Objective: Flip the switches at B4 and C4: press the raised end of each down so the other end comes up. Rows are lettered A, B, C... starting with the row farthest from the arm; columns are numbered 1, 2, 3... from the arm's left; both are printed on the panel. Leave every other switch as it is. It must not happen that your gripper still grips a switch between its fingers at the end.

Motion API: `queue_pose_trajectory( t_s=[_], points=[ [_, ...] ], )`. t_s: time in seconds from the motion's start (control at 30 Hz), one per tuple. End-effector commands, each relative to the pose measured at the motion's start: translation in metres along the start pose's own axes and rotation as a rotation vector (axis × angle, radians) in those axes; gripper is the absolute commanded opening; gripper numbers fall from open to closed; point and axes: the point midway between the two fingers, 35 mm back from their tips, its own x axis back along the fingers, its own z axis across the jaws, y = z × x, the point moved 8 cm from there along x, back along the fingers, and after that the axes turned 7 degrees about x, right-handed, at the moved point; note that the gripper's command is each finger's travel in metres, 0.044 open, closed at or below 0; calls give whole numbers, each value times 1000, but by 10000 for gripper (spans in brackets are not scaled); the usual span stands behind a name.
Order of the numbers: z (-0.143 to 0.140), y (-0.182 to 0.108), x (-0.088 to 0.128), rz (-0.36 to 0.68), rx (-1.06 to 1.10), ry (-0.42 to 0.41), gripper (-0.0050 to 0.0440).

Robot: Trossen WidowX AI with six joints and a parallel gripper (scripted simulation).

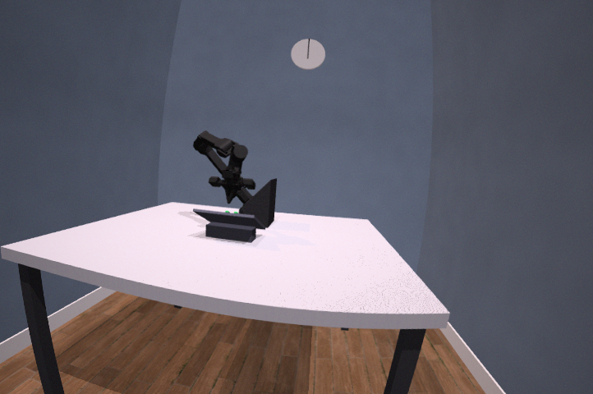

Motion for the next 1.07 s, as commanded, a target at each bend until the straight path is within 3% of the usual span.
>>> queue_pose_trajectory(
  t_s=[0.0, 0.1, 0.3, 1.03],
  points=[
    [-3, -2, 10, 4, 0, -9, 0],
    [3, 1, 12, 4, 0, -8, 0],
    [46, 15, 18, 3, 0, -9, 0],
    [46, 15, 18, 3, 0, -9, 0]
  ],
)
